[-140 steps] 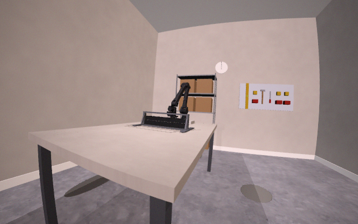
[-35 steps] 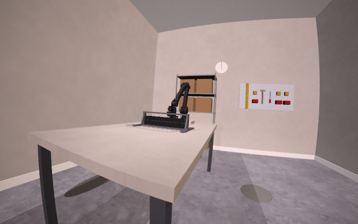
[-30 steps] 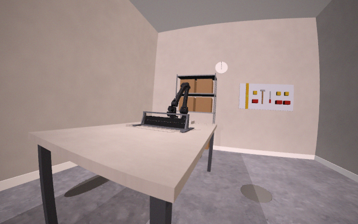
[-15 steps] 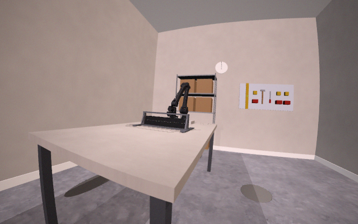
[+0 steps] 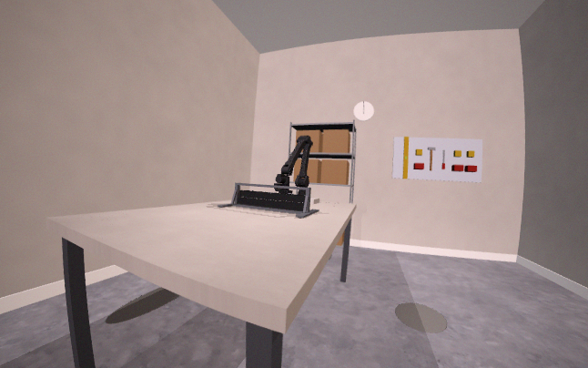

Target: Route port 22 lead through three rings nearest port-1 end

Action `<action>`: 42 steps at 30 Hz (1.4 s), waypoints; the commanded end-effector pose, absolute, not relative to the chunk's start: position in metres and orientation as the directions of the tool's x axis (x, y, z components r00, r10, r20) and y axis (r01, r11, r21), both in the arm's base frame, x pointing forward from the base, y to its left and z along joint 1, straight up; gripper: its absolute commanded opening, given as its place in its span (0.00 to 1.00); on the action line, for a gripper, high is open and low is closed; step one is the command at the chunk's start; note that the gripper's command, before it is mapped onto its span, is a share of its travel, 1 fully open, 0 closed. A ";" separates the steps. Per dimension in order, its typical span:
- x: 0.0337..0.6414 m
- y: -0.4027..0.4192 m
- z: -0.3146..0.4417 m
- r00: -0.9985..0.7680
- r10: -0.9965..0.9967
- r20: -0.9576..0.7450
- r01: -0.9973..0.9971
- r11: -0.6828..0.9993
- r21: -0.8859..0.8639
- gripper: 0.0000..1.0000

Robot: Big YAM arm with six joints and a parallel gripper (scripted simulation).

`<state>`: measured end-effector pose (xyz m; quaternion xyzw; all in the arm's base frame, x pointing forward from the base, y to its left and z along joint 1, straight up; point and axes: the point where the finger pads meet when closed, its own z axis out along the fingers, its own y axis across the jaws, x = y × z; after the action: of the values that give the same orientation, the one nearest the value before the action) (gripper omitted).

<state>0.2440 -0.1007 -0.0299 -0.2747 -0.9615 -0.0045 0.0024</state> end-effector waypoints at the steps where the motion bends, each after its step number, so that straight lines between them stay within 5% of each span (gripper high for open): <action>1: 0.266 -0.108 -0.010 -0.845 0.533 -0.048 0.533 0.846 0.013 0.00; 42: 0.268 -0.110 0.028 -0.843 0.535 -0.057 0.535 0.845 0.014 0.00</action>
<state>0.2434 -0.1005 0.0056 -0.2747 -0.9615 -0.0047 0.0035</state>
